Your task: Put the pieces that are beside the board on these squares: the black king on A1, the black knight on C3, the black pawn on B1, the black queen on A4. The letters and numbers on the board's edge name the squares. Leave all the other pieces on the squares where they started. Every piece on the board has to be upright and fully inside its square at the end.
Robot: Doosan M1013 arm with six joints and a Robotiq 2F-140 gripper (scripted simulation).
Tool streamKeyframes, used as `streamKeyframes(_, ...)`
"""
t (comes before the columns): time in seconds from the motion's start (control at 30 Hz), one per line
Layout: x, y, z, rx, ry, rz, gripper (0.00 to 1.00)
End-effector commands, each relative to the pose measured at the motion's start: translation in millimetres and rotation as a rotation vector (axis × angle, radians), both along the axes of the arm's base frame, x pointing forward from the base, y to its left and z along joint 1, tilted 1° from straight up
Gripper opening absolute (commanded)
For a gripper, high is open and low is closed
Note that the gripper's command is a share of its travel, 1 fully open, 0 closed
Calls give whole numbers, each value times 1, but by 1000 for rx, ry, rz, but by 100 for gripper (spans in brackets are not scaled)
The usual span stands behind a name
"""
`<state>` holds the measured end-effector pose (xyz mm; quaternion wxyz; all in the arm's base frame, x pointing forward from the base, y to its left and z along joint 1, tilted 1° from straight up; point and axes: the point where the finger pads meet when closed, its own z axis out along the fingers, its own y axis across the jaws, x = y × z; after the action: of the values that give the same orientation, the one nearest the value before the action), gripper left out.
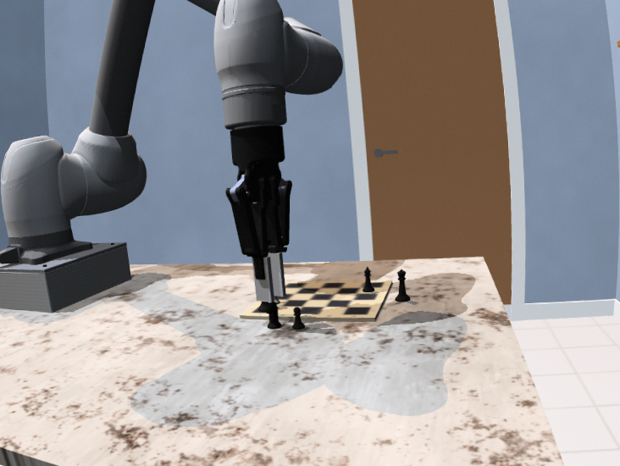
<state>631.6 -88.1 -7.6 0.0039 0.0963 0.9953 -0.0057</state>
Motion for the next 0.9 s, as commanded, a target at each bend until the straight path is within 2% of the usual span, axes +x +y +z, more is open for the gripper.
streamKeyframes(0.0,0,0,-3,0,0,0,23)
streamKeyframes(0.53,0,0,-29,0,0,0,23)
streamKeyframes(0.87,0,0,-32,0,0,0,23)
